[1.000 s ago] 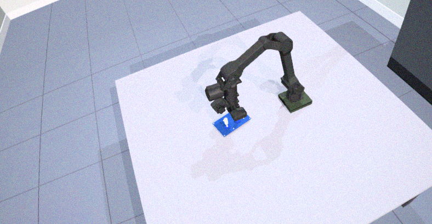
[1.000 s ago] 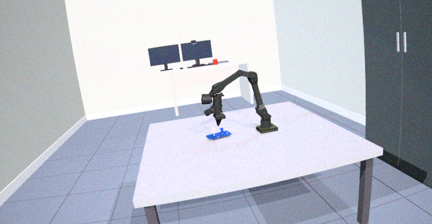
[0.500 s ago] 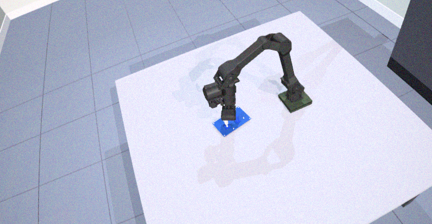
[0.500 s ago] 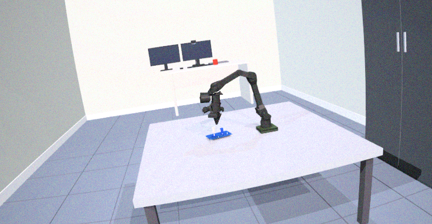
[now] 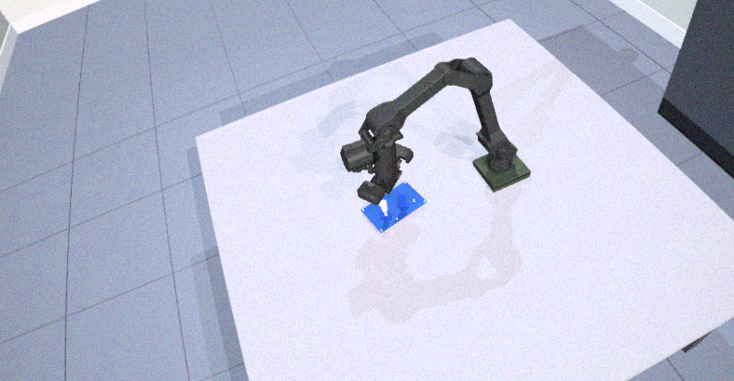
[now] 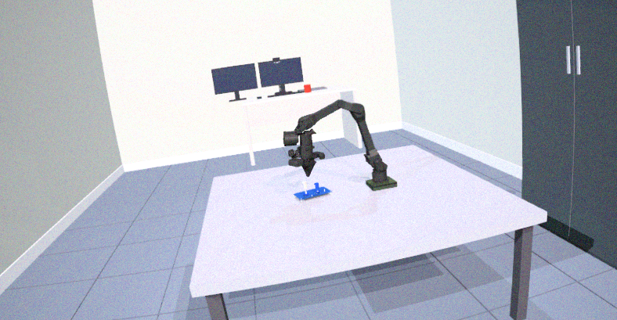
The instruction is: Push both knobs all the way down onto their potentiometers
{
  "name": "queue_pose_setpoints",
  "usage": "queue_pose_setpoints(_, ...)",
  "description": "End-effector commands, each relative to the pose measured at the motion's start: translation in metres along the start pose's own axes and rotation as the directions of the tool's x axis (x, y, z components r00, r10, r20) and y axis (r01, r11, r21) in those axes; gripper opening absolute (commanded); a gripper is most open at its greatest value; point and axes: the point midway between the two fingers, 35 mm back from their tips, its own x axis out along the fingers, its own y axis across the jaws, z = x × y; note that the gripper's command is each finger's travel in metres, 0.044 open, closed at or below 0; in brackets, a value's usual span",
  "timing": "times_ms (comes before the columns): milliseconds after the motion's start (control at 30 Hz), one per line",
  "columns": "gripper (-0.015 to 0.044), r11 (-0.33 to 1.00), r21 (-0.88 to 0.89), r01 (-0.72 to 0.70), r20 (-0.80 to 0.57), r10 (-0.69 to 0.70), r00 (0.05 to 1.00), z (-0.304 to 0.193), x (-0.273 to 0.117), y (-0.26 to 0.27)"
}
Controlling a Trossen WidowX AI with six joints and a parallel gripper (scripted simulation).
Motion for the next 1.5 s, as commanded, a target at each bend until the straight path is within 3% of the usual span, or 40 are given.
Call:
queue_pose_setpoints(0, 0.0, 0.991, 0.135, 0.0, -0.006, 0.001, 1.0, 0.001, -0.002, 0.003)
queue_pose_setpoints(300, 0.0, 0.902, 0.431, 0.012, -0.015, -0.006, 1.0, 0.002, -0.006, 0.007)
queue_pose_setpoints(633, 0.0, 0.703, 0.711, 0.027, -0.025, -0.013, 1.0, 0.004, -0.011, 0.011)
queue_pose_setpoints(1067, 0.0, 0.325, 0.945, 0.043, -0.038, -0.022, 0.999, 0.005, -0.017, 0.016)
queue_pose_setpoints(1467, 0.0, -0.084, 0.995, 0.047, -0.05, -0.031, 0.998, 0.007, -0.022, 0.02)
